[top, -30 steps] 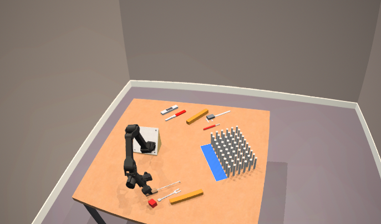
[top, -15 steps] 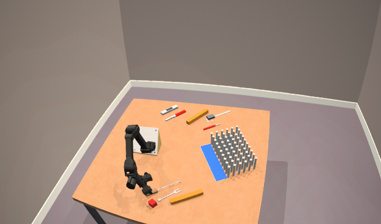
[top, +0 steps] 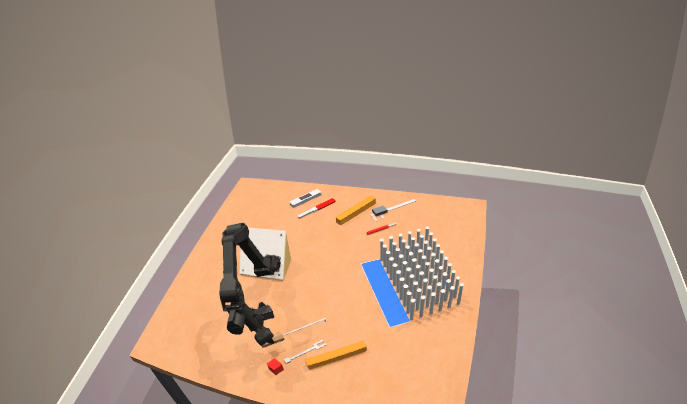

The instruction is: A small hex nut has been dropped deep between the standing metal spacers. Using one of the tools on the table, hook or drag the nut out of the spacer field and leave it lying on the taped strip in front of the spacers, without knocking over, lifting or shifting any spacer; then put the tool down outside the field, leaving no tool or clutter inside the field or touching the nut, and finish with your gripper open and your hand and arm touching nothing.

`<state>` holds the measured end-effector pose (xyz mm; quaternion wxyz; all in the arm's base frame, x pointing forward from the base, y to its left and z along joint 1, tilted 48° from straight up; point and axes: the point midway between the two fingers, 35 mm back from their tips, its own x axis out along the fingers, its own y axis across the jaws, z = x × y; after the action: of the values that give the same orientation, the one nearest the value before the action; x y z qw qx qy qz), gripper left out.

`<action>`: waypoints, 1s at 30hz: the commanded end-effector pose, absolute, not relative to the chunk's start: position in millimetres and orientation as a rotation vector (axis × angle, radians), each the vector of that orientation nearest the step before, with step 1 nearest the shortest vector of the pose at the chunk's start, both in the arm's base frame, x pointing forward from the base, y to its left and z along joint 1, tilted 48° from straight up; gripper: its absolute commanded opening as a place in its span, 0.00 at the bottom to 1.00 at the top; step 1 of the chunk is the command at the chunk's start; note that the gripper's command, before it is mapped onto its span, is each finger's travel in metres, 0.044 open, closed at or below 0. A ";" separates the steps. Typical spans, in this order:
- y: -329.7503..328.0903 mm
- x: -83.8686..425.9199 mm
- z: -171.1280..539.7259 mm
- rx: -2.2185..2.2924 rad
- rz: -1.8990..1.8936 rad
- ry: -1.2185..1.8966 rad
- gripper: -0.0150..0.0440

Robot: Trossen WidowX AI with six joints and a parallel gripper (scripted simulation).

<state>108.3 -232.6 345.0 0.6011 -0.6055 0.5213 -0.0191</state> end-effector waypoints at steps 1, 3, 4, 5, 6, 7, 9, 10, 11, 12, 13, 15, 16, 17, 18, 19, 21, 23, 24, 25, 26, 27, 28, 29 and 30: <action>-217.7 107.9 360.3 -1.406 -0.057 1.206 0.25; -209.7 107.5 367.2 -1.405 -0.059 1.205 0.25; -205.5 107.1 370.6 -1.404 -0.060 1.205 0.25; -201.4 106.7 373.8 -1.404 -0.060 1.205 0.25; -197.2 106.2 377.0 -1.405 -0.059 1.205 0.25; -193.0 105.6 380.1 -1.405 -0.059 1.205 0.25; -184.5 104.1 386.0 -1.405 -0.059 1.205 0.25; -180.2 103.3 388.9 -1.405 -0.059 1.205 0.25; -175.9 102.3 391.7 -1.405 -0.059 1.205 0.25; -171.5 101.2 394.4 -1.405 -0.059 1.205 0.25; -167.1 100.0 397.1 -1.405 -0.059 1.205 0.25; -158.3 97.3 402.1 -1.406 -0.060 1.205 0.25; -153.9 95.8 404.5 -1.406 -0.060 1.205 0.25; -149.5 94.2 406.9 -1.406 -0.060 1.204 0.25; -145.9 92.9 408.7 -1.406 -0.060 1.204 0.25; -143.7 92.0 409.8 -1.406 -0.060 1.204 0.25; -143.0 91.7 410.1 -1.407 -0.060 1.204 0.25; -143.8 93.2 408.5 -1.396 -0.057 1.203 0.25; -144.8 95.0 406.5 -1.384 -0.052 1.202 0.25; -145.9 97.3 404.1 -1.369 -0.046 1.201 0.25; -146.9 99.6 401.7 -1.354 -0.041 1.200 0.25; -147.9 102.0 399.3 -1.339 -0.035 1.199 0.25; -148.8 104.3 396.9 -1.325 -0.030 1.199 0.25; -149.6 106.8 394.4 -1.311 -0.024 1.199 0.25; -150.3 109.3 392.0 -1.297 -0.019 1.199 0.25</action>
<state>102.6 -147.0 400.2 0.6237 -0.5831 0.5203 -0.0181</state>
